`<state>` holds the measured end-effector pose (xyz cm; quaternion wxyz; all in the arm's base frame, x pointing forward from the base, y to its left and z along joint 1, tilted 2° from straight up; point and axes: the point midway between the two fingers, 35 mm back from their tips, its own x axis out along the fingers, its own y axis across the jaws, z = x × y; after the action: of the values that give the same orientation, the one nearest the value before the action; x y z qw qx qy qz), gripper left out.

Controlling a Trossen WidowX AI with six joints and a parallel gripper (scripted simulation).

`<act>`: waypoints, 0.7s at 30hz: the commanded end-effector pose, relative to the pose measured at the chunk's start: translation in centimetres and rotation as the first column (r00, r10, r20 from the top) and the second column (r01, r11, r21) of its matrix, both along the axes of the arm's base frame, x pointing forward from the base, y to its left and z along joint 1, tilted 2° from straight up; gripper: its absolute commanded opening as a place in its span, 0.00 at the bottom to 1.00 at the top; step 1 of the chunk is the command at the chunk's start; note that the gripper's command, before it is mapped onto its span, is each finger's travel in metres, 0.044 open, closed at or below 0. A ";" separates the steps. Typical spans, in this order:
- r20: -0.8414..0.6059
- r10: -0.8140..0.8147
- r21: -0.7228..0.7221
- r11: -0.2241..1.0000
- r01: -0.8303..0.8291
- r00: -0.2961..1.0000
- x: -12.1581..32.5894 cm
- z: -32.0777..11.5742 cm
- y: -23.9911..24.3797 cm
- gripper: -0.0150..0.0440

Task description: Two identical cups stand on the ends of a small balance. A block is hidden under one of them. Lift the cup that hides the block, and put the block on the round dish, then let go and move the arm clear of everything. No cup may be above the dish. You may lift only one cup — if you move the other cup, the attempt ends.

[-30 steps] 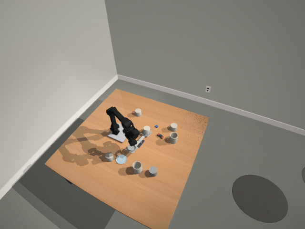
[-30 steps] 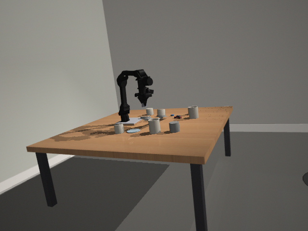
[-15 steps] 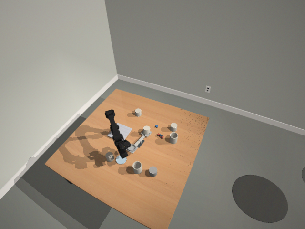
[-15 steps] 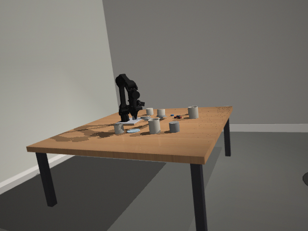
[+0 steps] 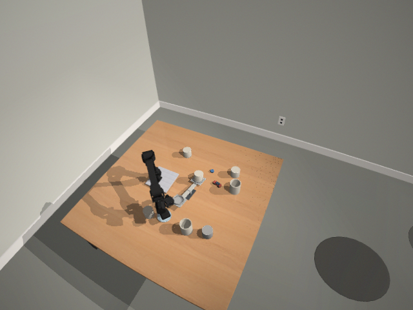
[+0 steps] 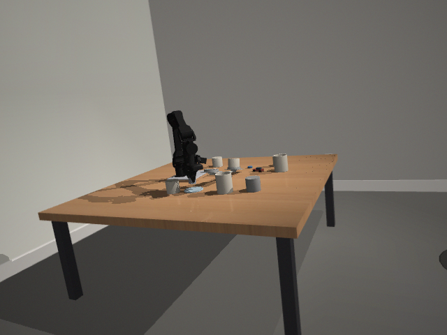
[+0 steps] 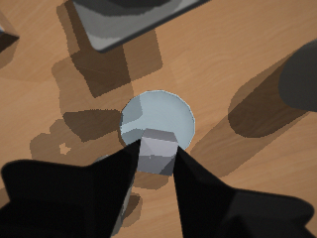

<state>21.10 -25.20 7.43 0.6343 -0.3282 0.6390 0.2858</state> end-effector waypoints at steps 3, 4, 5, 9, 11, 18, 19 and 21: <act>-0.003 0.005 0.006 1.000 -0.005 1.000 -0.1 -1.4 0.1 0.25; -0.003 0.005 0.006 1.000 -0.005 1.000 -0.1 -1.4 0.1 0.25; -0.003 0.005 0.006 1.000 -0.005 1.000 -0.1 -1.5 0.1 0.25; -0.003 0.005 0.006 1.000 -0.005 1.000 -0.1 -1.9 0.0 0.25; -0.003 0.005 0.006 1.000 -0.005 1.000 -0.1 -2.2 0.0 0.25; -0.003 0.005 0.006 1.000 -0.005 1.000 0.0 -3.3 0.0 0.25; -0.003 0.005 0.006 1.000 -0.005 1.000 0.0 -3.4 0.0 0.25; -0.002 0.000 0.003 1.000 0.000 1.000 0.0 -2.9 -0.1 0.34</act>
<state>21.05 -25.25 4.44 0.6338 -0.3264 0.6395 0.2877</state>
